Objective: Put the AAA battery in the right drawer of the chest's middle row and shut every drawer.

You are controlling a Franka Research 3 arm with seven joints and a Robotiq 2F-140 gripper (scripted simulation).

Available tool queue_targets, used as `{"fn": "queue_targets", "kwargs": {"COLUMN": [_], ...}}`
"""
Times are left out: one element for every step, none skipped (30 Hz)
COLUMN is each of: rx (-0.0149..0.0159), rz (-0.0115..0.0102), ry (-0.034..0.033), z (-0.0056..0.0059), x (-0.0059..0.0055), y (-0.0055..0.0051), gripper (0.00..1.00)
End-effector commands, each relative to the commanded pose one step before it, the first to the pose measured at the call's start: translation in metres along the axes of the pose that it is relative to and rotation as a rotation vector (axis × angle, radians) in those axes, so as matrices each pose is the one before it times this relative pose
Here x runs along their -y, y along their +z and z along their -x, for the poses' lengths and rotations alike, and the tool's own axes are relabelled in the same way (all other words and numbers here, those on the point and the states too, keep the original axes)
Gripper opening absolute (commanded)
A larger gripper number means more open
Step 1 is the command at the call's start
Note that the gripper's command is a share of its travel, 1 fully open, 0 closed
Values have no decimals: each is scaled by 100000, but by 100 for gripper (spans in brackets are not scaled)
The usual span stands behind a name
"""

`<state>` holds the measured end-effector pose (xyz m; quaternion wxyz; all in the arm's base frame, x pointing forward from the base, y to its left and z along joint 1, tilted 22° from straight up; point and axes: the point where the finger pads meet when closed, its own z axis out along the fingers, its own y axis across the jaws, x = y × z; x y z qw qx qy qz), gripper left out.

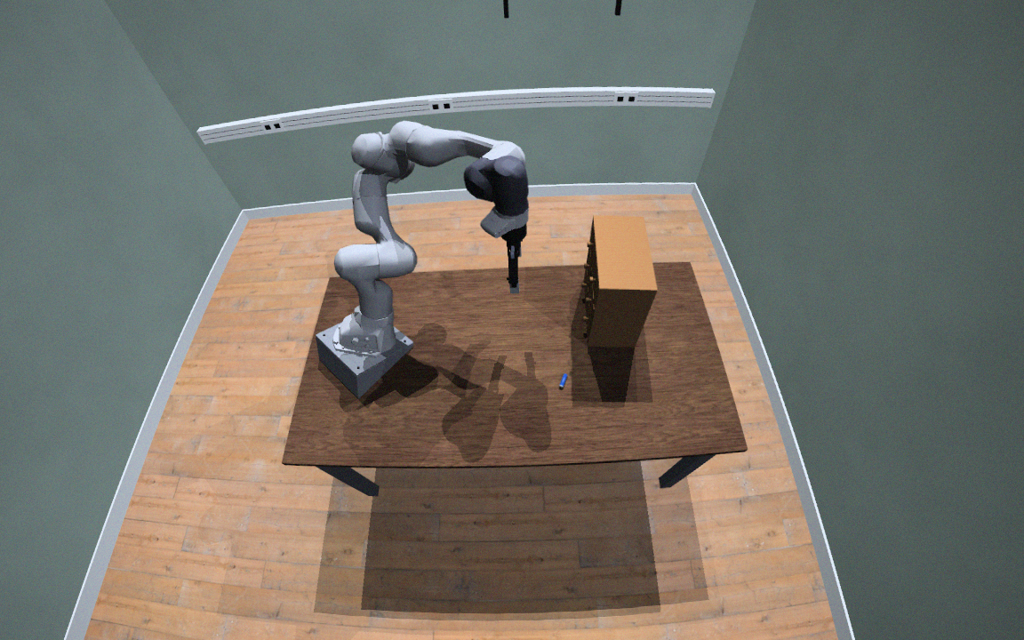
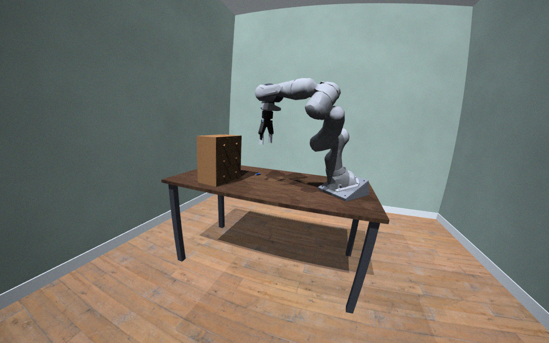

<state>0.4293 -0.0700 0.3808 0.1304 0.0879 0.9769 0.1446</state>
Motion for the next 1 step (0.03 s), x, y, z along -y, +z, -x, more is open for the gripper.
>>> {"fn": "queue_targets", "kwargs": {"rx": [19], "rz": [2], "ry": [-7], "z": [3], "x": [0], "y": [-9], "gripper": [100]}}
